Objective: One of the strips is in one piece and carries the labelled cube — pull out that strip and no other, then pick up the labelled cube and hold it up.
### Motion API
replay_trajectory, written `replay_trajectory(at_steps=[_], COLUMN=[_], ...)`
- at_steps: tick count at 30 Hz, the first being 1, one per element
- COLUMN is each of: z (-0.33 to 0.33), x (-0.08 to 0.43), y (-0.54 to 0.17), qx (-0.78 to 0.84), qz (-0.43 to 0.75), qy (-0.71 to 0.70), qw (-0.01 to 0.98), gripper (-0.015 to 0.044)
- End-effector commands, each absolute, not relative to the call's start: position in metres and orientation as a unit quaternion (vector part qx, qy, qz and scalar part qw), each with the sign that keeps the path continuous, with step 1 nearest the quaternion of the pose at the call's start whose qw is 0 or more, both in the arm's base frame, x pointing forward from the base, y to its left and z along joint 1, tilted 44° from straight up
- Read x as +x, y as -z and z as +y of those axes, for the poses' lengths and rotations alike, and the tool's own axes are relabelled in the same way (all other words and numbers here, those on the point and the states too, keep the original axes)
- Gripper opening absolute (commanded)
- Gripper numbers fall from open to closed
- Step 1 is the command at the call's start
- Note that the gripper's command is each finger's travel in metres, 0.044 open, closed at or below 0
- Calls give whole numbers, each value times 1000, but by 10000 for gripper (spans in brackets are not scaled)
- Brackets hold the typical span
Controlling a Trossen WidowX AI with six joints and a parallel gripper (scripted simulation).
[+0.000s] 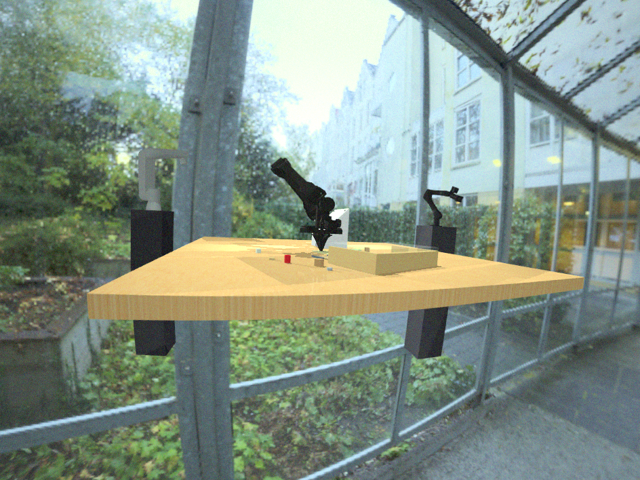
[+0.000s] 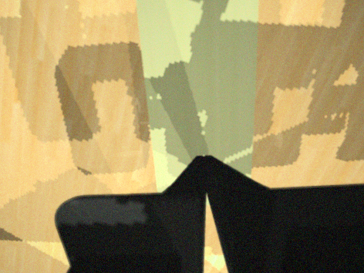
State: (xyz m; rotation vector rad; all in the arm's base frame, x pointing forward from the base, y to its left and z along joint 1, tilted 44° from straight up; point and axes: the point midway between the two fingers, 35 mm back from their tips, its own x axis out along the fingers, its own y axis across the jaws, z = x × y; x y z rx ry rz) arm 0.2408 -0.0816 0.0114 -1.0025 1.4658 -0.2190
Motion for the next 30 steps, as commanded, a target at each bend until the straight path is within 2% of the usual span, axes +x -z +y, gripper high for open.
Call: replay_trajectory(at_steps=[1,25,30], z=[-89,-89,-57], x=[229,229,238], y=[-7,-7,-36], qx=[-436,-436,-435], qz=[653,653,651], qy=[96,96,95], qw=[612,612,615], gripper=[0,0,0])
